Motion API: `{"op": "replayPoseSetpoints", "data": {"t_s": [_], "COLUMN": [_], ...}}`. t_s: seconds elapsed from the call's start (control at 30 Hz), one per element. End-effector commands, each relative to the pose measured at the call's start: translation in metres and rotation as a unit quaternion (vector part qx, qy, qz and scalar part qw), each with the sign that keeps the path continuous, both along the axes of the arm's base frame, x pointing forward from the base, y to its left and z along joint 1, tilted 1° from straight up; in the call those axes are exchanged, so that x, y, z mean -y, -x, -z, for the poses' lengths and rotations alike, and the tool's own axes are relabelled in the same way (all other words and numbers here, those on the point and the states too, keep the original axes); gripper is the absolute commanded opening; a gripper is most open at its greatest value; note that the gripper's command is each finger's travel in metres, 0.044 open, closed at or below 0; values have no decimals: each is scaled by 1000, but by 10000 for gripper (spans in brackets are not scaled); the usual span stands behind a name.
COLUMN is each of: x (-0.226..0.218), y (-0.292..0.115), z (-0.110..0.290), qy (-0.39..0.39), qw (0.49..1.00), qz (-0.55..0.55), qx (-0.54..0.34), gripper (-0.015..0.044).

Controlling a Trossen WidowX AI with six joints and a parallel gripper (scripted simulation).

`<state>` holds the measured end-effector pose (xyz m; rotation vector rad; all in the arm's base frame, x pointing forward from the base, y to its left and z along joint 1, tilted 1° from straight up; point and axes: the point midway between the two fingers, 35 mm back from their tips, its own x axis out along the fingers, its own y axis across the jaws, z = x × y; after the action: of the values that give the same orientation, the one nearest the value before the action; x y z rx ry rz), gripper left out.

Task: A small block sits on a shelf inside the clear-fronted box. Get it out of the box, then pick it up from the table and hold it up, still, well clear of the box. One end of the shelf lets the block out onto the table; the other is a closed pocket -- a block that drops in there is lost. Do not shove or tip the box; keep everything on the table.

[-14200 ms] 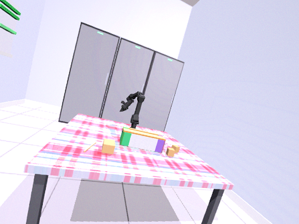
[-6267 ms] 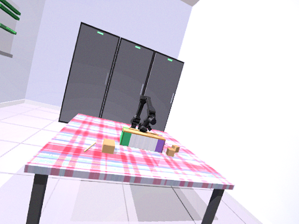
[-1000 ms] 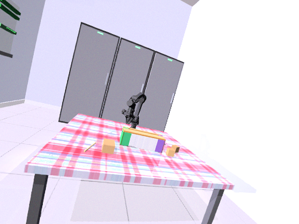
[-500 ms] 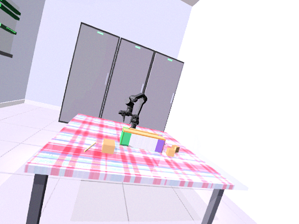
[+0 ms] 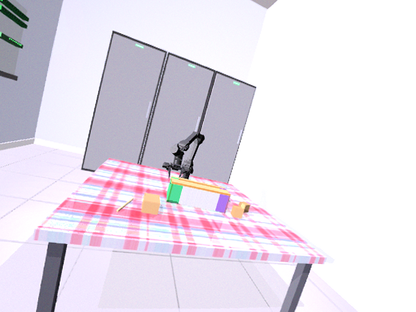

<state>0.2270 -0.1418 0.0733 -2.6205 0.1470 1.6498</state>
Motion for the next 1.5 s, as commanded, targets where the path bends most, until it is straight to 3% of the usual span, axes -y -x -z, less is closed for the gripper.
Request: {"op": "replayPoseSetpoints", "data": {"t_s": [0.0, 1.43, 1.47], "x": [-5, -2, -2], "y": [6, 4, 4], "z": [29, 90, 90], "qy": [-6, -7, -7], "qw": [1000, 1000, 1000], "qz": [2, 2, 2], "qx": [-4, -4, -4], "gripper": [285, 285, 259]}}
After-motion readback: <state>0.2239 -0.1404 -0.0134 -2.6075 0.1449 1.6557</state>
